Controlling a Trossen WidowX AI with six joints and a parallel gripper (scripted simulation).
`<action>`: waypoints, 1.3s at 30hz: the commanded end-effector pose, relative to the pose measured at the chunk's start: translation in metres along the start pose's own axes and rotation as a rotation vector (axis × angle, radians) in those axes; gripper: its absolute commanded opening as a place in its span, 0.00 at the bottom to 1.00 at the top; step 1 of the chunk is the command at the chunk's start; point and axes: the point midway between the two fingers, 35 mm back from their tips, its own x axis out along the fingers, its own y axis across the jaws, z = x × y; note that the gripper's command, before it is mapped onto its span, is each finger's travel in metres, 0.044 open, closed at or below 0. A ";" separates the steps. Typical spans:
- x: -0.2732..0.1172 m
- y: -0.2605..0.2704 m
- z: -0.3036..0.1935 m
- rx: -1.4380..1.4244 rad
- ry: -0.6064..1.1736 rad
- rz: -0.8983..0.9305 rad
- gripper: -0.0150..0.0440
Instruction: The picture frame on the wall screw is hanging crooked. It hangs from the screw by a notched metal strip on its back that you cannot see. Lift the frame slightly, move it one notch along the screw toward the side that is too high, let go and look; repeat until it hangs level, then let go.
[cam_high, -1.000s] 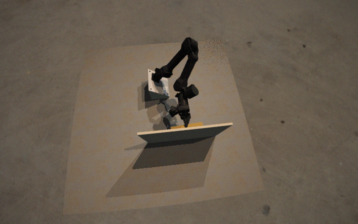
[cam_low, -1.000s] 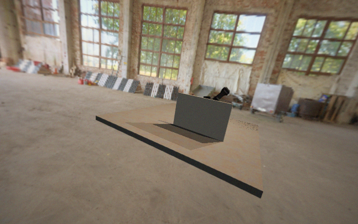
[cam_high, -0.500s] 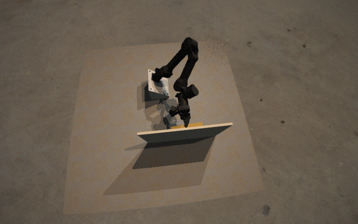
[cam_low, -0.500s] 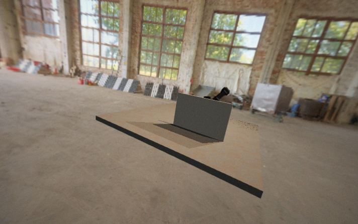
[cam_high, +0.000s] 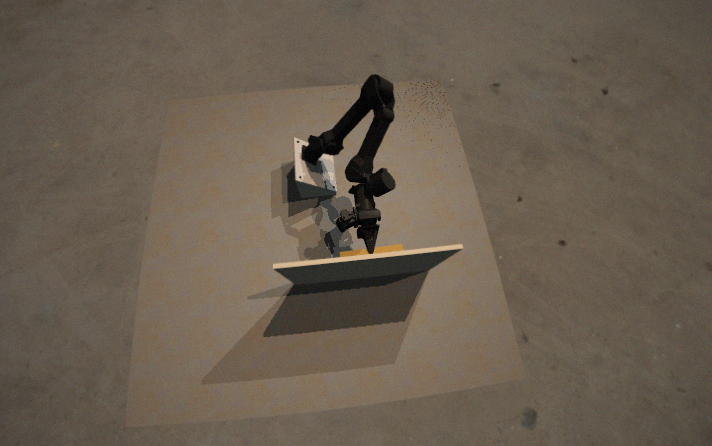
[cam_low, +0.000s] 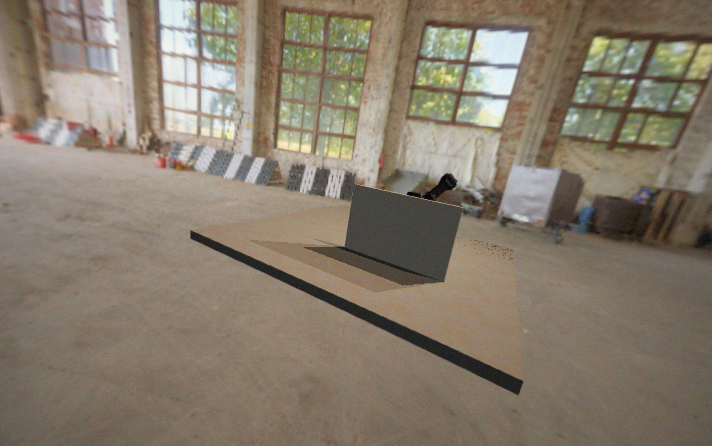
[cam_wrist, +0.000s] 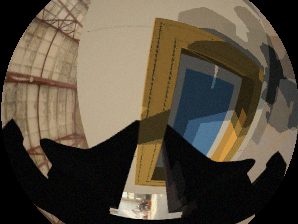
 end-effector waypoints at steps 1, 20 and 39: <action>0.000 0.000 0.000 -0.023 0.001 0.002 0.25; 0.000 -0.001 0.000 -0.036 -0.001 0.000 0.69; -0.099 0.001 -0.006 0.115 -0.002 0.019 0.69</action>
